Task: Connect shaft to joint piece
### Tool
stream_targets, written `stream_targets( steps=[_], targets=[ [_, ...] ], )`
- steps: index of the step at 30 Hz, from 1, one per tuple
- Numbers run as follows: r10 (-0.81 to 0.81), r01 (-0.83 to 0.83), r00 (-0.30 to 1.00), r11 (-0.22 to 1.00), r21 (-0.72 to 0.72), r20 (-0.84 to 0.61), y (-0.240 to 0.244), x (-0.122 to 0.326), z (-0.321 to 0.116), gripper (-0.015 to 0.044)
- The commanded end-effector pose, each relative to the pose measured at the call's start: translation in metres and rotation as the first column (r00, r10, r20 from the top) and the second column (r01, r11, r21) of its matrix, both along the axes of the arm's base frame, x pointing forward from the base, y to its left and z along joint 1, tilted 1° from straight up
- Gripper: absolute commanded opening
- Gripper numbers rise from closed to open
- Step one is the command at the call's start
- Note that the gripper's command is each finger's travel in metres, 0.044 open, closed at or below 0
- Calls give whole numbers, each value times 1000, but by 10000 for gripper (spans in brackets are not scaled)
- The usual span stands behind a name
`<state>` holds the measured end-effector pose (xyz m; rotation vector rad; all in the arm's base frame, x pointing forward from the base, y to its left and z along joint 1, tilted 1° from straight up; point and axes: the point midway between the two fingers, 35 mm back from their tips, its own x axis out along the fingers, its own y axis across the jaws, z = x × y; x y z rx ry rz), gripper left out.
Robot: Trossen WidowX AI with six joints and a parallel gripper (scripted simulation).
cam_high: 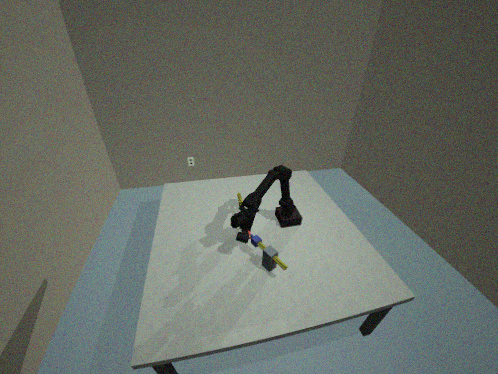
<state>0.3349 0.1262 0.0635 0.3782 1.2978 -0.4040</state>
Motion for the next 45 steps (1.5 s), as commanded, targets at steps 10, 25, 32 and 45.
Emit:
stream_targets(
  steps=[10, 25, 32, 45],
  targets=[
    [2, -2, 1000, 1000, -4, 0, -1, 0, 0, 182],
    [2, -2, 1000, 1000, -4, 0, -1, 0, 0, 182],
    [2, -2, 1000, 1000, -4, 0, -1, 0, 0, 182],
    [0, 0, 1000, 1000, 0, 0, 0, 0, 0, 0]
  ],
)
